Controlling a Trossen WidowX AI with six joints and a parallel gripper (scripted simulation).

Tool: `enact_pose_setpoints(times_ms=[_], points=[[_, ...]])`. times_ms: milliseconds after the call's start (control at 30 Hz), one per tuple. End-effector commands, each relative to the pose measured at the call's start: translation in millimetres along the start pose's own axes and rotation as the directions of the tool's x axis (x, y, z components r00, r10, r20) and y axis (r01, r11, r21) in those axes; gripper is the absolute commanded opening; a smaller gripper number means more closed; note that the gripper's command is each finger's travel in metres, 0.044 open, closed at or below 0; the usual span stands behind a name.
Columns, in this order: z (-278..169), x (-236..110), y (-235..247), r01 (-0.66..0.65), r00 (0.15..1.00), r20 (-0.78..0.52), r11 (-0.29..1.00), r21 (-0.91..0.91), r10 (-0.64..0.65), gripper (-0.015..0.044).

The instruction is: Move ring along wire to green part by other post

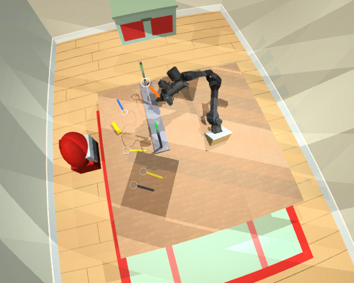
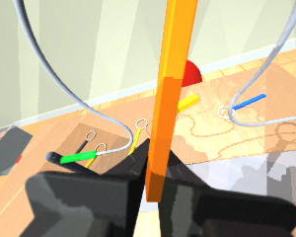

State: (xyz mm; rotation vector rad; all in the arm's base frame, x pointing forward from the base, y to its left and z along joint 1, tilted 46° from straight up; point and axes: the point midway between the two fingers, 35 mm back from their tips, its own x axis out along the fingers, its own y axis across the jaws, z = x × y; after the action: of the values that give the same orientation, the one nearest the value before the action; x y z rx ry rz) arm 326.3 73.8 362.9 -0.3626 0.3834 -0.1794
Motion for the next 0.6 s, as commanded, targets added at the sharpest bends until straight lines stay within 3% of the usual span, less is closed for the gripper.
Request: enact_pose_setpoints(times_ms=[0, 567], points=[[-0.3, 0.1, -1.7, 0.026, 1.0, 0.007, 0.998, -0.051, -0.026, -0.015], [0.7, 0.6, -9.7, 0.129, 0.992, 0.046, 0.964, -0.232, -0.121, -0.015]])
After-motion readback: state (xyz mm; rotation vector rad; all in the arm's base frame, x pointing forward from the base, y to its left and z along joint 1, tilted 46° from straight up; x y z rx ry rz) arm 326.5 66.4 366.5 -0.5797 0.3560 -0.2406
